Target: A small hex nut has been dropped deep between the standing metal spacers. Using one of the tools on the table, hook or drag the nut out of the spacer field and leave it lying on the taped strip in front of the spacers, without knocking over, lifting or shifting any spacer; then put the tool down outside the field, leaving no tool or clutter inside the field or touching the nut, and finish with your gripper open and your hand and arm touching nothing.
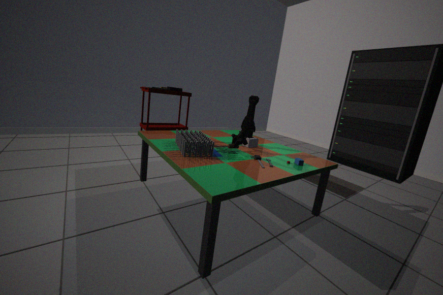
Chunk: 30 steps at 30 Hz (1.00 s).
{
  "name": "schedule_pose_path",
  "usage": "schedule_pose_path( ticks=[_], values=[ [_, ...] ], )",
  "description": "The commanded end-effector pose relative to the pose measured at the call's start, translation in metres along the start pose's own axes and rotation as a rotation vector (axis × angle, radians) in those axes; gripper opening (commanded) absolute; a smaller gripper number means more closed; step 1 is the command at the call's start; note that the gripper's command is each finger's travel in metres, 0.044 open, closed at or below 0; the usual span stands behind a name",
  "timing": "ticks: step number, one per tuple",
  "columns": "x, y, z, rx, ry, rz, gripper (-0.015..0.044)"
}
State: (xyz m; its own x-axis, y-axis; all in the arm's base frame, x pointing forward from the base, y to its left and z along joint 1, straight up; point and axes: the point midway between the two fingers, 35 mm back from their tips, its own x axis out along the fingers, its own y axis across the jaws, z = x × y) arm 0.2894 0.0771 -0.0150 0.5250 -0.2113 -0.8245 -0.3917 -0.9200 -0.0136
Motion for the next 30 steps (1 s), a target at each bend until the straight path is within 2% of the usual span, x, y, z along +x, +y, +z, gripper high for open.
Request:
schedule_pose_path(
  ticks=[1,30],
  values=[
    [0.002,-0.001,-0.005,0.001,0.007,-0.003,0.0],
    [0.015,-0.002,-0.026,0.001,0.009,-0.003,0.0]
  ],
)
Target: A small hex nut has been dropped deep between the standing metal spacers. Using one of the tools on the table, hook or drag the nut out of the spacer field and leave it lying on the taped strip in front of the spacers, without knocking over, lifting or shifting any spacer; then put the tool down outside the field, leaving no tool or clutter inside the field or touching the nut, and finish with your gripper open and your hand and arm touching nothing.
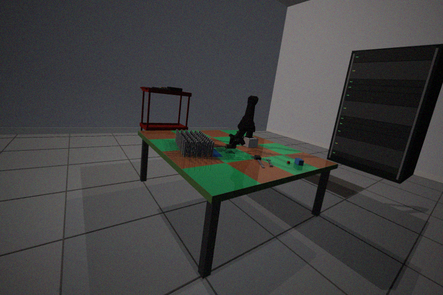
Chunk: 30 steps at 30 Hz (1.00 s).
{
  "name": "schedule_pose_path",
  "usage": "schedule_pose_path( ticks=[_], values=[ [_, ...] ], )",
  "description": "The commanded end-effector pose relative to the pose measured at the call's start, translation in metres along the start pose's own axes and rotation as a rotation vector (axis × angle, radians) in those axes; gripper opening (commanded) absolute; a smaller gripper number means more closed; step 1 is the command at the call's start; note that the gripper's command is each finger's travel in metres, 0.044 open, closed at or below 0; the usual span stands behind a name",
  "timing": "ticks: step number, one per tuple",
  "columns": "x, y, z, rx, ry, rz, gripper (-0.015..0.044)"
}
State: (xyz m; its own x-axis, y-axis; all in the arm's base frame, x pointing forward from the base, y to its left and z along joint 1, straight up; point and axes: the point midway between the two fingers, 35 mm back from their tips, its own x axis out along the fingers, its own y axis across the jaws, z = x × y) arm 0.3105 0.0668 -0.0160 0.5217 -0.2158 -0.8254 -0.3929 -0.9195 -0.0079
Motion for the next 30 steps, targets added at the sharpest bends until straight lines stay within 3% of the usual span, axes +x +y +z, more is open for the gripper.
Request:
schedule_pose_path(
  ticks=[1,30],
  values=[
    [0.001,-0.003,-0.008,0.003,0.01,-0.008,0.0],
    [0.015,-0.003,-0.03,0.003,0.013,-0.008,0.0]
  ],
)
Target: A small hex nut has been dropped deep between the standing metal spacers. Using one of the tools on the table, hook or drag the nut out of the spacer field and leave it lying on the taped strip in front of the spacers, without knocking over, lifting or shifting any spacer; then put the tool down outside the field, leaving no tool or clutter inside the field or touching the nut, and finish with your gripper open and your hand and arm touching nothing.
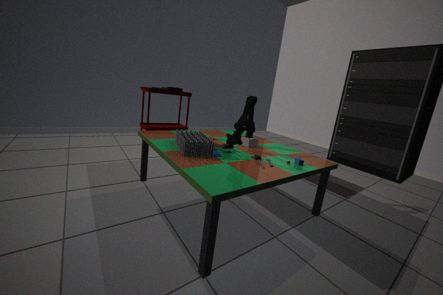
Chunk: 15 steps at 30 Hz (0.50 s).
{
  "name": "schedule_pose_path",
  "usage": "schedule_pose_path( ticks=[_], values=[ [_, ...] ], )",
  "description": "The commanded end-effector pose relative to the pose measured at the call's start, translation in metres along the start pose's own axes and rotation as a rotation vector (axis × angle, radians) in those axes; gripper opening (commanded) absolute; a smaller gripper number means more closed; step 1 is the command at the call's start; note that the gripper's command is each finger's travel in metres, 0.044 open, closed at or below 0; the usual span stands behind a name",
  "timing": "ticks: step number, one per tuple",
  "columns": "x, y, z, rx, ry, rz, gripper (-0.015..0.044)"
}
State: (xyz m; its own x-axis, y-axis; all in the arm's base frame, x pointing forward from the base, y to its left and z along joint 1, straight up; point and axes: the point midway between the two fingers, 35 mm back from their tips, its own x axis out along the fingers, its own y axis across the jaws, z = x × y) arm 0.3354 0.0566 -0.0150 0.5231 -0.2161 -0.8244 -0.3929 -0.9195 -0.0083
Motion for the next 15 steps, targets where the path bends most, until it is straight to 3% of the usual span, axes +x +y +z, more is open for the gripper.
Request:
schedule_pose_path(
  ticks=[1,15],
  values=[
    [0.001,-0.003,-0.008,0.003,0.011,-0.008,0.0],
    [0.007,-0.003,-0.018,0.003,0.012,-0.008,0.0]
  ],
)
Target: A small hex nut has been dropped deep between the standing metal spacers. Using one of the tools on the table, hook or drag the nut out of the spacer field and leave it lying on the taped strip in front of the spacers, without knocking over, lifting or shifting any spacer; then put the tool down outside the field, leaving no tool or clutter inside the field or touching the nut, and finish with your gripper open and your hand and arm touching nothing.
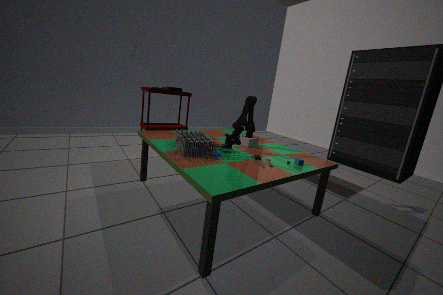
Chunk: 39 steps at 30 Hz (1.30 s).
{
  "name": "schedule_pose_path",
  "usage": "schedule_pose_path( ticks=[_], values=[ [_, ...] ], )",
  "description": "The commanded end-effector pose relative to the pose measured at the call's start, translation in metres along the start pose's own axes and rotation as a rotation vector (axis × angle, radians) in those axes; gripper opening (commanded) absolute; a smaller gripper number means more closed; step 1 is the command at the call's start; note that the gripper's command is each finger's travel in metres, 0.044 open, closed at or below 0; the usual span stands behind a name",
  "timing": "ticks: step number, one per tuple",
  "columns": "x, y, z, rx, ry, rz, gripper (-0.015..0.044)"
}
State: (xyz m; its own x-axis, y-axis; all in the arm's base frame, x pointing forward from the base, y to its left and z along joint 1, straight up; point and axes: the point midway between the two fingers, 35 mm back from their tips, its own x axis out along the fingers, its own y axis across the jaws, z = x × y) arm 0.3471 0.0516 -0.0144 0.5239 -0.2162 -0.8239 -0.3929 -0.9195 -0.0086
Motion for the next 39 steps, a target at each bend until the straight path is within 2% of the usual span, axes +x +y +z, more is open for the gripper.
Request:
schedule_pose_path(
  ticks=[1,39],
  values=[
    [0.001,-0.002,-0.008,0.003,0.012,-0.008,0.0],
    [0.017,-0.002,-0.033,0.003,0.015,-0.008,0.0]
  ],
)
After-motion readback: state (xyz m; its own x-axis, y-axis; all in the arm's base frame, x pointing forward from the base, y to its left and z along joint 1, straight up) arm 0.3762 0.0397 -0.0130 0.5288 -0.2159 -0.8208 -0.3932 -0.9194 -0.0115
